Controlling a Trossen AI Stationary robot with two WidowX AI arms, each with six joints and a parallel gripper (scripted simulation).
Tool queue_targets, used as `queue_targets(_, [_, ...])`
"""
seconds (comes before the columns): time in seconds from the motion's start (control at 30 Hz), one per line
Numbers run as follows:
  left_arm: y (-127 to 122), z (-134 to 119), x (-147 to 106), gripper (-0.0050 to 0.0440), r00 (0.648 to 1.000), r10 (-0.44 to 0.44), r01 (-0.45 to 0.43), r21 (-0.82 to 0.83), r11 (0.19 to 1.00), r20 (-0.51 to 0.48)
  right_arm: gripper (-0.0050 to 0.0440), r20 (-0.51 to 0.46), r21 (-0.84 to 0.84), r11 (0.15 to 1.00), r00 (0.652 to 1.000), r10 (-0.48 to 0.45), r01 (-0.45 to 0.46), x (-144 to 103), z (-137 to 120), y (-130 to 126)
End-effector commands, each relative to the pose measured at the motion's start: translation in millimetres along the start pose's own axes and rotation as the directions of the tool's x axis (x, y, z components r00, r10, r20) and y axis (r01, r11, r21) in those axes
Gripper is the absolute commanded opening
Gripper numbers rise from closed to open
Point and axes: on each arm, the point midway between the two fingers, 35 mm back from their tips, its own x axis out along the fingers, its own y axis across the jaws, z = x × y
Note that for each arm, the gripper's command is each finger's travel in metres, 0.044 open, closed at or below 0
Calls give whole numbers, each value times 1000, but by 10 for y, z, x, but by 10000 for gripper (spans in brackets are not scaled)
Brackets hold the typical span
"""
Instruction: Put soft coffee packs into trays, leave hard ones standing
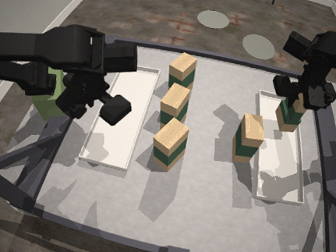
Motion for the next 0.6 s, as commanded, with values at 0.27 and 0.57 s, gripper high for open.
queue_targets(0.27, [22,11,-23,375,1000,11,-11,10,1000,-1,118,-19,-17,1000,1000,-19,19,-44,1,-40])
queue_targets(0.57, [22,11,-23,375,1000,11,-11,10,1000,-1,118,-19,-17,1000,1000,-19,19,49,0,-41])
